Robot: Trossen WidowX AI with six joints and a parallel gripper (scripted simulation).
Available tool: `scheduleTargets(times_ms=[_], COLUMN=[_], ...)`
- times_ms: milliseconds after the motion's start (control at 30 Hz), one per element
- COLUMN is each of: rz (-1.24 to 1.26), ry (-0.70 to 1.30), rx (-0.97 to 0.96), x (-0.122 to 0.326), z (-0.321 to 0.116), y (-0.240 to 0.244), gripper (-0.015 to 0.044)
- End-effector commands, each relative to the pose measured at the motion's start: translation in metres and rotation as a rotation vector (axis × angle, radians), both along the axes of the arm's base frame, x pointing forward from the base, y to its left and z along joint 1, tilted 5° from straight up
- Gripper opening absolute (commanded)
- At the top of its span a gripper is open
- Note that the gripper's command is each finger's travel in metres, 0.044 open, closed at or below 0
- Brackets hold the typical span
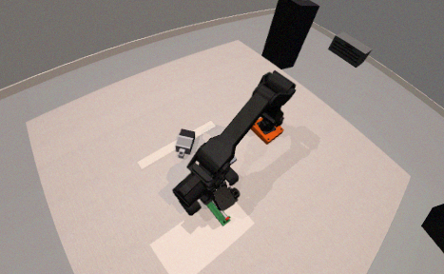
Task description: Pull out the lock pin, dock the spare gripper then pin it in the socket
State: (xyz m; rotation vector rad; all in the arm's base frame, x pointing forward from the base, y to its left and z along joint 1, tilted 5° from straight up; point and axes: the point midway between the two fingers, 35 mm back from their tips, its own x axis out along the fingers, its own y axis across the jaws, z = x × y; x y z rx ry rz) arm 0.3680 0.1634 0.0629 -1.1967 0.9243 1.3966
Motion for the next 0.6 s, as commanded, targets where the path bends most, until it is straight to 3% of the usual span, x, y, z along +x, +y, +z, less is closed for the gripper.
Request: scheduleTargets(times_ms=[0,400,567], rz=[0.000,0.000,0.000], ry=[0.007,0.000,0.000], rx=[-0.003,0.000,0.000], x=[-0.0009,0.0000,0.0000], z=[-0.0042,-0.0002,-0.0002], y=[-0.0003,0.0000,0.0000], gripper=[0.0000,0.0000,0.0131])
